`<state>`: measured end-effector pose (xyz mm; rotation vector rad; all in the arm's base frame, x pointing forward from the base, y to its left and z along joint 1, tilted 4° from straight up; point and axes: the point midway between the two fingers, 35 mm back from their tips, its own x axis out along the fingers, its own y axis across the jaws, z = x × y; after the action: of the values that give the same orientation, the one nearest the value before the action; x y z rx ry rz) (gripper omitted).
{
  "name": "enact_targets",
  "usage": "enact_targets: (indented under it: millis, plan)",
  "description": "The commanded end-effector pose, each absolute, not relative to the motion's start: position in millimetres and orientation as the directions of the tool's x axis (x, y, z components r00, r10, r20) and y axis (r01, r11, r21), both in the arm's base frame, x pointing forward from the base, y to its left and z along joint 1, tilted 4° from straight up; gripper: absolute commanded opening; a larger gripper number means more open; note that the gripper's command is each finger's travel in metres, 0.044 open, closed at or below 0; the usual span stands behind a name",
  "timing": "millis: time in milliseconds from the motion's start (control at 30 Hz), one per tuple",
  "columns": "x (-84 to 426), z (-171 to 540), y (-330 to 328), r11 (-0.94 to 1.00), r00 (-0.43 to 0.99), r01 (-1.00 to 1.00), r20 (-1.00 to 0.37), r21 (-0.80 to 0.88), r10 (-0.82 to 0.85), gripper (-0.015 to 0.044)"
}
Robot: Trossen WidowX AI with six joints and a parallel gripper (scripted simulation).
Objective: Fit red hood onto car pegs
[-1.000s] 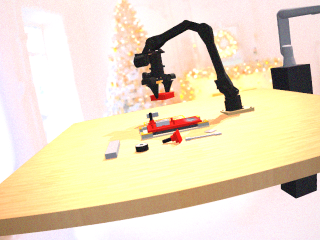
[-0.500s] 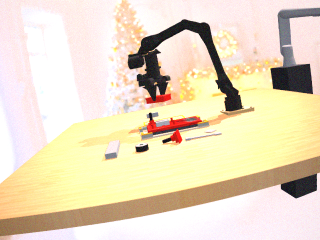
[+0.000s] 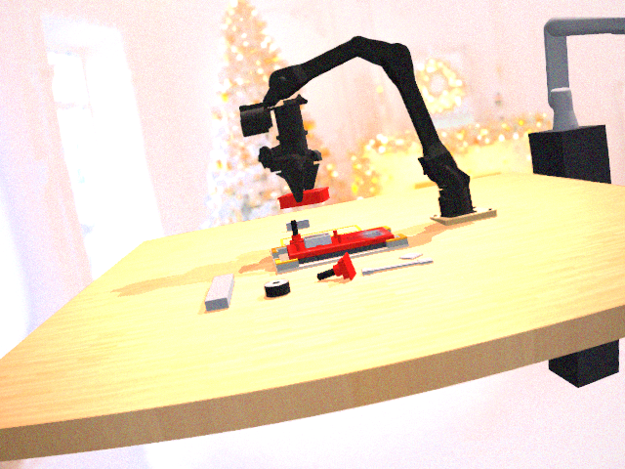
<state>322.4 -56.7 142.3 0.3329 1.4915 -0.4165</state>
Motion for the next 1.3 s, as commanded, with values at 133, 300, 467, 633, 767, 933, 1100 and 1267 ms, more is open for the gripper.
enact_targets:
  millis: [133, 300, 467, 633, 767, 933, 1100, 1267]
  plan:
    - [332, 143, -20, 0.930, 0.037, 0.363, -0.997, -0.050, -0.068, 0.0000]
    - [335, 142, 6, 0.955, 0.038, 0.292, -0.997, -0.053, -0.067, 0.0000]
    - [335, 140, 33, 0.974, 0.040, 0.221, -0.997, -0.057, -0.067, 0.0000]
    - [334, 139, 58, 0.987, 0.041, 0.147, -0.997, -0.060, -0.067, 0.0000]
    - [332, 139, 74, 0.993, 0.042, 0.100, -0.997, -0.063, -0.067, 0.0000]
    - [332, 134, 72, 0.993, 0.042, 0.098, -0.997, -0.063, -0.068, 0.0000]
    - [334, 118, 72, 0.993, 0.043, 0.098, -0.997, -0.063, -0.068, 0.0000]
    - [334, 95, 71, 0.993, 0.043, 0.098, -0.997, -0.063, -0.068, 0.0000]
